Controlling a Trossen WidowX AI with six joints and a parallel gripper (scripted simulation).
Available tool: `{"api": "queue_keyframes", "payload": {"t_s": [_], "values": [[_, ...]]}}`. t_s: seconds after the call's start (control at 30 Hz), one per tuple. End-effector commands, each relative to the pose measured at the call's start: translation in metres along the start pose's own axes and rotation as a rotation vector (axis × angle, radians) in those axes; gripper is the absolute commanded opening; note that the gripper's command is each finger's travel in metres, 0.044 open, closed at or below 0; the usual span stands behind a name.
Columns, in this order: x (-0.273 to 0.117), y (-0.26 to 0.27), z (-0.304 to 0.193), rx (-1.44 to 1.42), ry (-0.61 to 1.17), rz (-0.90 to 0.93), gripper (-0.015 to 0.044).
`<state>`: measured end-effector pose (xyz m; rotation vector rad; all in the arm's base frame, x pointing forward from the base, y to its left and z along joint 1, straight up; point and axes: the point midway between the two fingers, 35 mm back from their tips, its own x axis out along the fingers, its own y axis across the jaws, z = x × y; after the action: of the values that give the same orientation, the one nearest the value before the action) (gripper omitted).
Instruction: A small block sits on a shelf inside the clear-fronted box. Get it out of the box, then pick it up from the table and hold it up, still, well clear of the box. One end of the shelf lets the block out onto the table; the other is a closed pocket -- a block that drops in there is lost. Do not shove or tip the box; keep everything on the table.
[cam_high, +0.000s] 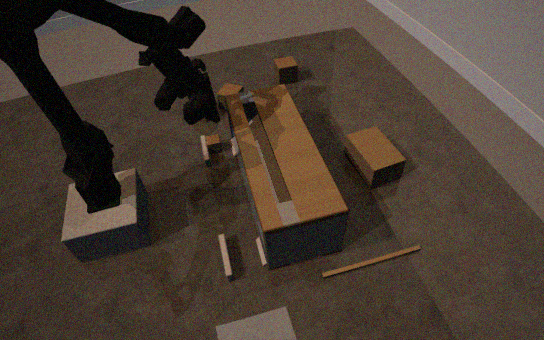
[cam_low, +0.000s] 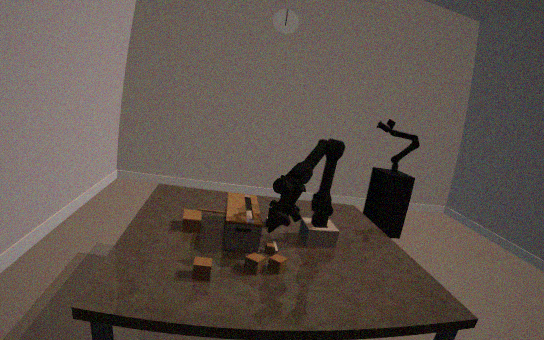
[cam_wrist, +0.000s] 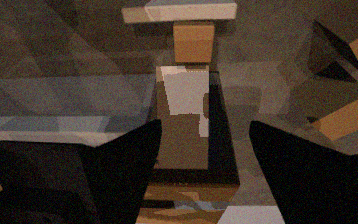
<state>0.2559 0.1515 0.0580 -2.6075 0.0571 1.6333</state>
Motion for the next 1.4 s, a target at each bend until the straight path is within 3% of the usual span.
{"api": "queue_keyframes", "payload": {"t_s": [0.0,1.37], "values": [[0.026,0.006,0.019,-0.013,-0.012,0.013,0.0285],[0.08,0.008,0.044,-0.014,-0.013,0.013,0.0285]]}}
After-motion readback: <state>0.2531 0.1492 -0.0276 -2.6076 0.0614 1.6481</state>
